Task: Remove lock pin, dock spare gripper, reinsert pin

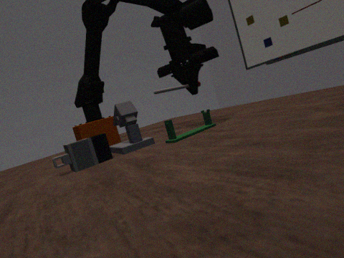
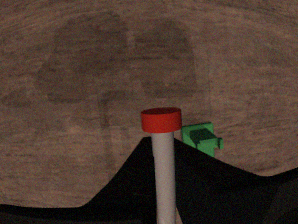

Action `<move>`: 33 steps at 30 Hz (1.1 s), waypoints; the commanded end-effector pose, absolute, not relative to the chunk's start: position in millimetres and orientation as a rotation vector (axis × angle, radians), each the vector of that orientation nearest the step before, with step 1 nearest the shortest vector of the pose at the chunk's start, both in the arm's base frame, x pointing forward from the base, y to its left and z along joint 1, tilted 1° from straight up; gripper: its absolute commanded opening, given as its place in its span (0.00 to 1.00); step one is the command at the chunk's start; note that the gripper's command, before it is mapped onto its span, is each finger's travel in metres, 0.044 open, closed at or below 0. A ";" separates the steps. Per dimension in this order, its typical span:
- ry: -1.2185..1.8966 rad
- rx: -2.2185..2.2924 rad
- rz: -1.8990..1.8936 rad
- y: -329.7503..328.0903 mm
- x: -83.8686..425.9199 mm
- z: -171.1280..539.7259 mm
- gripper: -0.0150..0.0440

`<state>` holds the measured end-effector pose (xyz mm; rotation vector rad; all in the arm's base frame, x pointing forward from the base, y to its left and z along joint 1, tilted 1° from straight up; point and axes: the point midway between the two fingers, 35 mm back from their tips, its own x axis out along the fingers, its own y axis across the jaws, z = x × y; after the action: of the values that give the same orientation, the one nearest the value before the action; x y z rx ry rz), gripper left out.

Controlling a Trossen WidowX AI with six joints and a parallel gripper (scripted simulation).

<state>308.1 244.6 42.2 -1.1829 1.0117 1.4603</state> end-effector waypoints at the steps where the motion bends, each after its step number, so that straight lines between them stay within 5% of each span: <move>1: 1.004 -1.193 1.472 251.4 317.0 43.5 0.25; 33: 0.977 -1.223 1.497 271.4 344.8 23.5 0.25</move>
<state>345.3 272.0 29.5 -1.2206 0.9755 1.4933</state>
